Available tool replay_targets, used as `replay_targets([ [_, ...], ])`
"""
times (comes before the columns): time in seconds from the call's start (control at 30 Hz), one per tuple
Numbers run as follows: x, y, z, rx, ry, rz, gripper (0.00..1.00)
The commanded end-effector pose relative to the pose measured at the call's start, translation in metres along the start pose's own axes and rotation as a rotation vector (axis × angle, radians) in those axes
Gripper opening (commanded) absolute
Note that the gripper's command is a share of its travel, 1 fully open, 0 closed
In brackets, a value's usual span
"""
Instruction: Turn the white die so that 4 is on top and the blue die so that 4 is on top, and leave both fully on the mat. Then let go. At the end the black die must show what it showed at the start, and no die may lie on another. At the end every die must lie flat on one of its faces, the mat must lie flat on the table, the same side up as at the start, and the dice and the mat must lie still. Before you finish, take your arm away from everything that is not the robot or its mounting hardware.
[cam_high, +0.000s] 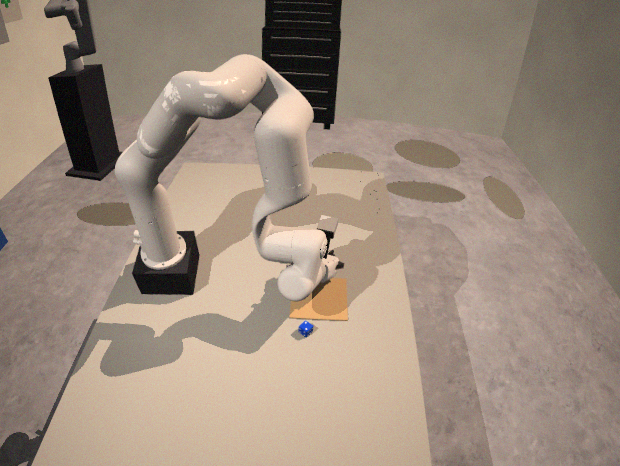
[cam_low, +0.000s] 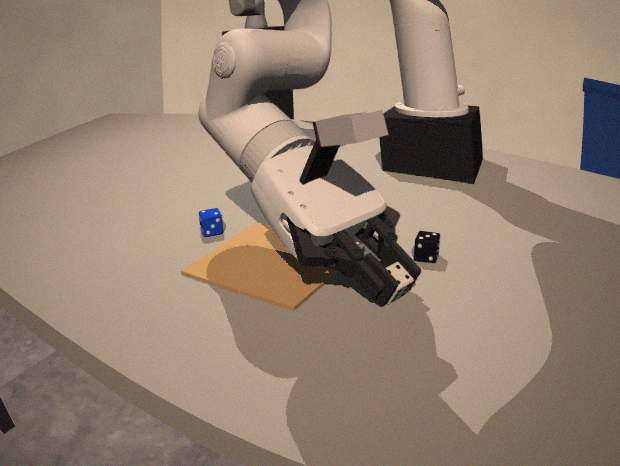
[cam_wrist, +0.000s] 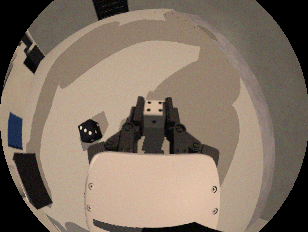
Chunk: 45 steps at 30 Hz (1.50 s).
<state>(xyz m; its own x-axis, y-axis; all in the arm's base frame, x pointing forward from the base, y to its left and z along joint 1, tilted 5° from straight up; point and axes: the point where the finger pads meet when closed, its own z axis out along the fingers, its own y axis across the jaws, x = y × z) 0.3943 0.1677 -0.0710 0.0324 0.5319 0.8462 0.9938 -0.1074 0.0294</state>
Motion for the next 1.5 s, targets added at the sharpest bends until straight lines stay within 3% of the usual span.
replay_targets([
  [0.0,0.0009,0.0011,-0.0003,-0.001,0.001,-0.002,0.29],
  [0.23,0.0009,0.0011,-0.0003,-0.001,0.001,-0.002,0.33],
  [0.37,0.0009,0.0011,-0.0003,-0.001,0.001,-0.002,0.42],
  [1.47,0.0009,0.0011,-0.0003,-0.001,0.001,-0.002,0.42],
])
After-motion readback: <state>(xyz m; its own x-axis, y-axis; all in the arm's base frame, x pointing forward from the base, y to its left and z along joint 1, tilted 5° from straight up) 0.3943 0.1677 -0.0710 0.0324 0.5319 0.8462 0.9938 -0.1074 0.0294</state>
